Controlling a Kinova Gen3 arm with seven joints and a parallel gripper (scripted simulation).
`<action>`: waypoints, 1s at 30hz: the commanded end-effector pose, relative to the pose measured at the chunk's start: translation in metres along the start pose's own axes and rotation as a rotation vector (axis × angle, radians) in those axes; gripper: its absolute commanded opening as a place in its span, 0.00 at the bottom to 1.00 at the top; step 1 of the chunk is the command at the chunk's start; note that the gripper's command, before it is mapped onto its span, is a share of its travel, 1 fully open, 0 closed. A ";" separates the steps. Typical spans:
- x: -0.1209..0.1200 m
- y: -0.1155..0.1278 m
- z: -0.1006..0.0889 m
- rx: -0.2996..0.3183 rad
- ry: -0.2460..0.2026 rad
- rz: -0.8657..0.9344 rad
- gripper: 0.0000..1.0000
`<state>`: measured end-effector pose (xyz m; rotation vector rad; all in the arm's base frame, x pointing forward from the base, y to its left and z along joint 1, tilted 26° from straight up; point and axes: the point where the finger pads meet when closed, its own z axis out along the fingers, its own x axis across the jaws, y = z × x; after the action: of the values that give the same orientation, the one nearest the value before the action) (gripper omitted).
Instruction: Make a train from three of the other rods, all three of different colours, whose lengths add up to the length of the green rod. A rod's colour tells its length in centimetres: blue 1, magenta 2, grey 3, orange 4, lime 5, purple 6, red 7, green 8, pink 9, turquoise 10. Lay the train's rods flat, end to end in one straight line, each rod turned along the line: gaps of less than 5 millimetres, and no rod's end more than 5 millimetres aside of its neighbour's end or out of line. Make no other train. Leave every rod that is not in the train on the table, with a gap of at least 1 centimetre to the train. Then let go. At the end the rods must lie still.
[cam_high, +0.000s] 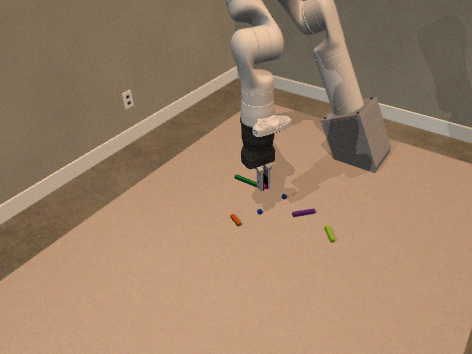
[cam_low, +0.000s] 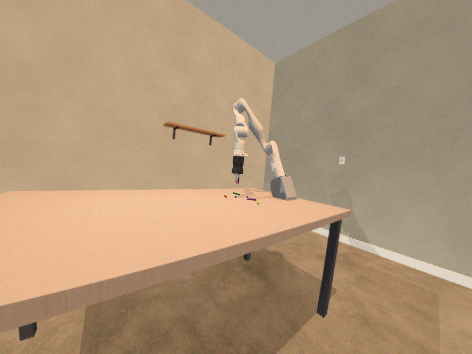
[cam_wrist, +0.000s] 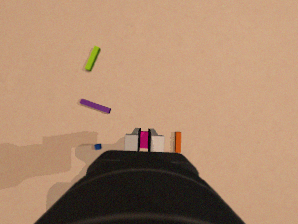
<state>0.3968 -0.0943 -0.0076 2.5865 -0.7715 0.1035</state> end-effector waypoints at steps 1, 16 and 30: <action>0.001 0.000 -0.002 0.002 0.003 0.007 0.24; 0.001 0.001 -0.002 0.002 0.003 0.012 0.24; 0.001 0.000 0.022 0.002 0.004 0.012 0.24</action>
<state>0.4007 -0.1021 -0.0187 2.5862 -0.7895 0.1303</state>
